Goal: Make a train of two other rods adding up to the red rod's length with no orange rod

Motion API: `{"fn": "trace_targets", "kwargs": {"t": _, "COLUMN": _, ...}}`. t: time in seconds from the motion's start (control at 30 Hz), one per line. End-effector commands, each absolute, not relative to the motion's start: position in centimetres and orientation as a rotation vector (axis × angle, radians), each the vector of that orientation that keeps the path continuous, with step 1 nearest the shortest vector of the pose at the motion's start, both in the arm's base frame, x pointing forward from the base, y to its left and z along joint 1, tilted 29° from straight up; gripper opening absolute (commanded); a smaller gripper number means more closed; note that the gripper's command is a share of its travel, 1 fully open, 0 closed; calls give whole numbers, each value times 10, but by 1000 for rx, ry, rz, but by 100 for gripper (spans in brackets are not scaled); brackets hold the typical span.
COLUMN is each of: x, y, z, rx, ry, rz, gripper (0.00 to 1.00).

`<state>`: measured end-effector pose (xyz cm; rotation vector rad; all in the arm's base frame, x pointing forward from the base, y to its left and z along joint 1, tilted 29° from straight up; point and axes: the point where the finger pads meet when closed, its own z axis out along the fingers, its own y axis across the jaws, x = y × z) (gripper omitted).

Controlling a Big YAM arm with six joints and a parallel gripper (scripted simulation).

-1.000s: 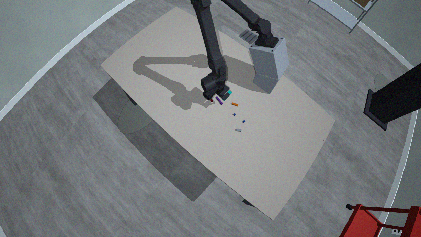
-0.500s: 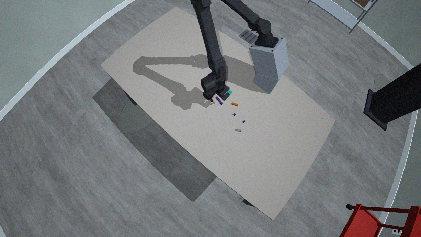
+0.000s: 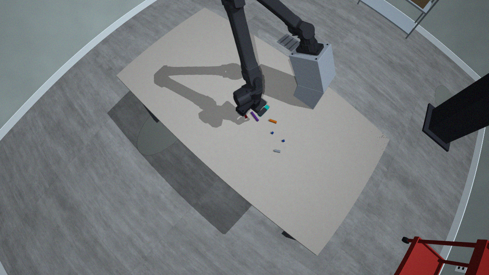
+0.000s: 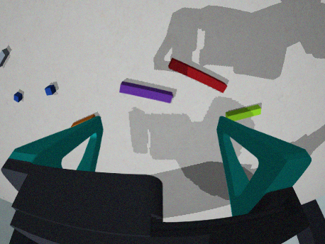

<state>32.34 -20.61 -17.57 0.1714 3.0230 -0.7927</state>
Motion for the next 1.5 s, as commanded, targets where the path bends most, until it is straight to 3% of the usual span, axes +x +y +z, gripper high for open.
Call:
{"fn": "trace_targets", "kwargs": {"t": 0.0, "x": 323, "y": -204, "z": -181, "rx": 149, "ry": 3036, "rz": -788, "gripper": 100}}
{"fn": "trace_targets", "kwargs": {"t": 1.07, "x": 323, "y": -204, "z": -181, "rx": 149, "ry": 3036, "rz": -788, "gripper": 100}}
{"fn": "trace_targets", "kwargs": {"t": 1.47, "x": 329, "y": -233, "z": -157, "rx": 538, "ry": 2907, "rz": -769, "gripper": 100}}
